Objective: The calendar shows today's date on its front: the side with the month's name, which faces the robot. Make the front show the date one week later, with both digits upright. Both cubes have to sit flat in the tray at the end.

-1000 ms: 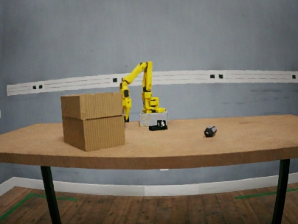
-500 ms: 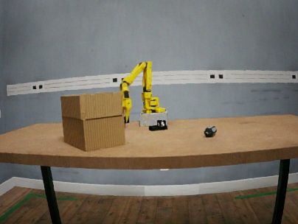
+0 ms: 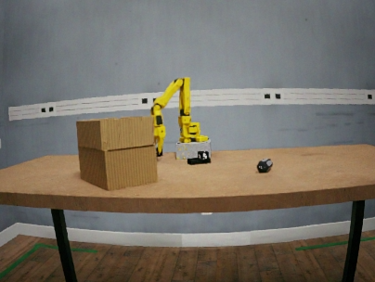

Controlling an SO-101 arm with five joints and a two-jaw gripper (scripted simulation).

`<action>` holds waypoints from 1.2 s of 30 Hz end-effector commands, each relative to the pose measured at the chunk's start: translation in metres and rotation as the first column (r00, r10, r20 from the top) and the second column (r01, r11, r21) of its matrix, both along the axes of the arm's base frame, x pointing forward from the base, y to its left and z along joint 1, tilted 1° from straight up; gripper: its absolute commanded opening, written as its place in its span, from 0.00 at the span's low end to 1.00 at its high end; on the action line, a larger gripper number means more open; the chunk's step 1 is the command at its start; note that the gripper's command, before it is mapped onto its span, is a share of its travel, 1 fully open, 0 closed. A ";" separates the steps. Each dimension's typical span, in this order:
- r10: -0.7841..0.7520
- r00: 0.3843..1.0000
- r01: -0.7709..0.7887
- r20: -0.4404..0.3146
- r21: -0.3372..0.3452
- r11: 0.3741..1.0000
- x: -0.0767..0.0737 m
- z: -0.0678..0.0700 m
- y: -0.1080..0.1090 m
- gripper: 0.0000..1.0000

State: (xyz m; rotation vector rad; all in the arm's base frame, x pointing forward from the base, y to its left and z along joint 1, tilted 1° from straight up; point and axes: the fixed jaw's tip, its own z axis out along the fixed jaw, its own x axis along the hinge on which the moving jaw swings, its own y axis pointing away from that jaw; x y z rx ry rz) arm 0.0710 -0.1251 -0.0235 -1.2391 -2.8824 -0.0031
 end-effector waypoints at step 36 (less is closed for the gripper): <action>-0.006 1.000 0.006 -0.005 0.014 1.000 -0.003 -0.017 0.003 0.00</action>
